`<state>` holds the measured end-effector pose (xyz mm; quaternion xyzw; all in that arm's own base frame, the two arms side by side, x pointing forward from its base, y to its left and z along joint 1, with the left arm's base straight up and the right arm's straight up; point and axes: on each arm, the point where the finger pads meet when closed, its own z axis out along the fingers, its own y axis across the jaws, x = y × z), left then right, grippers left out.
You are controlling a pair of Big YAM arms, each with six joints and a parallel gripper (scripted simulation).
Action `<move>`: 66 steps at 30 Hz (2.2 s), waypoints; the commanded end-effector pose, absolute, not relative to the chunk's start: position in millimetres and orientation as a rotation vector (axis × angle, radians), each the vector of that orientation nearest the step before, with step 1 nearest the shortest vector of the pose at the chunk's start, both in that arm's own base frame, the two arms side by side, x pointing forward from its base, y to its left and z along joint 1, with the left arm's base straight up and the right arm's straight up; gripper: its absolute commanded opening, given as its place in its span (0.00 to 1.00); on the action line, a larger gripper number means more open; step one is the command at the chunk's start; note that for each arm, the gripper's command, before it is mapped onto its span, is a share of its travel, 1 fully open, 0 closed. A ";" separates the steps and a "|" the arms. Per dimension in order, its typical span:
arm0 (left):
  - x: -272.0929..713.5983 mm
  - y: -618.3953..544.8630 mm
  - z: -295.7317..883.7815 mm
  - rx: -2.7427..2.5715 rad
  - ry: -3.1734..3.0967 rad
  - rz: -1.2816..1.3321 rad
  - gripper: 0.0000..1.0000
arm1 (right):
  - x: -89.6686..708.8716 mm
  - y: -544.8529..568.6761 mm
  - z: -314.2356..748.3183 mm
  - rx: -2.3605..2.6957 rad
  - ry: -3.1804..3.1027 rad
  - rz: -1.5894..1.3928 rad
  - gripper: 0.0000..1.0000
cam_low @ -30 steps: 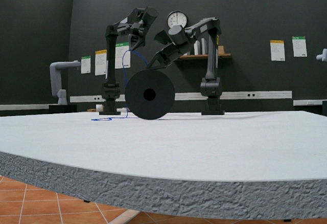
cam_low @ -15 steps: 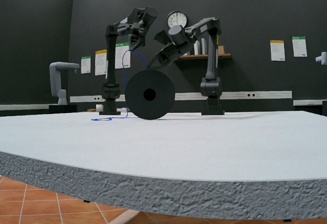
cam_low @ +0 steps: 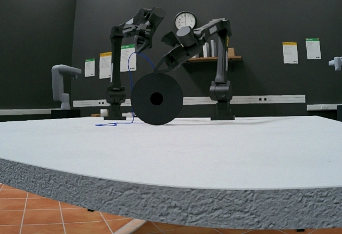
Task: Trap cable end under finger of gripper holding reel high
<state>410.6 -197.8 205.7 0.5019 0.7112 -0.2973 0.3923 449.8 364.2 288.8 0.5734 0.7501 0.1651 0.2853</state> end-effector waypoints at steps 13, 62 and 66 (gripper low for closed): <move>433.2 -194.5 234.6 1.268 1.737 -0.701 0.00 | 452.5 371.9 332.1 1.539 1.967 0.548 0.16; 433.2 -194.5 234.6 1.268 1.737 -0.701 0.00 | 484.1 287.7 386.0 1.713 1.864 0.588 0.30; 433.2 -194.5 234.6 1.268 1.737 -0.701 0.00 | 483.8 280.5 393.7 1.719 1.847 0.596 0.30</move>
